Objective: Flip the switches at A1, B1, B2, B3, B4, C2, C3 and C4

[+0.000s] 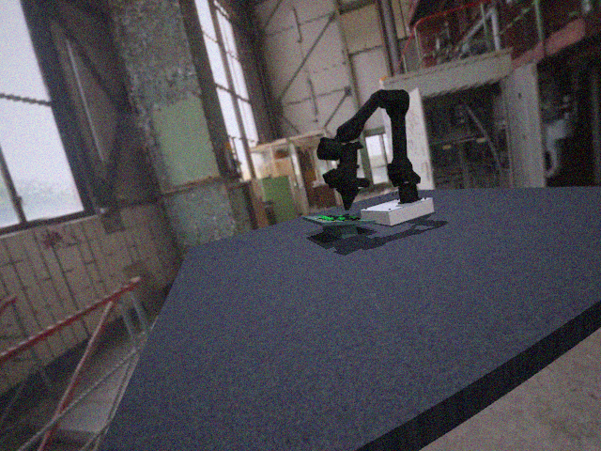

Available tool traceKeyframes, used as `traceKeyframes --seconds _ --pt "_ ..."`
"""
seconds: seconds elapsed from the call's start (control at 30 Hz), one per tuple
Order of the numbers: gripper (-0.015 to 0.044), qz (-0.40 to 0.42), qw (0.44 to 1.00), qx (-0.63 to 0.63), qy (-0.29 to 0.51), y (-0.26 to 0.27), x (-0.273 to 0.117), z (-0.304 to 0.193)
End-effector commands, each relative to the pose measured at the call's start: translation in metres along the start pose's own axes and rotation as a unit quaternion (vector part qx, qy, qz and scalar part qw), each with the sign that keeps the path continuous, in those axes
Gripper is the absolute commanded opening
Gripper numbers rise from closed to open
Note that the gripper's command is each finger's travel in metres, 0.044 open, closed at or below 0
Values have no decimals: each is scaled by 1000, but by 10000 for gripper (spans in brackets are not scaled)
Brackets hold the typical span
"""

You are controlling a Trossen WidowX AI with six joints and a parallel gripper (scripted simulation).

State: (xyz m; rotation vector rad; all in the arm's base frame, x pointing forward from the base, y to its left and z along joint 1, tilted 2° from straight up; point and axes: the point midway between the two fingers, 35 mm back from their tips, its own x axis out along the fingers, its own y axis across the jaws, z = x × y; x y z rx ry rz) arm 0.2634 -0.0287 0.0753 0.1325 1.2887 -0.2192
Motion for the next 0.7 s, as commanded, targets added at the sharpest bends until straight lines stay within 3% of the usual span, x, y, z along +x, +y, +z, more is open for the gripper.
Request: traceKeyframes --seconds 0.0,0.67 --pt "0 -3 1000 -2 3 -1 6 -1" --pt "0 -3 1000 -2 3 -1 18 -1"
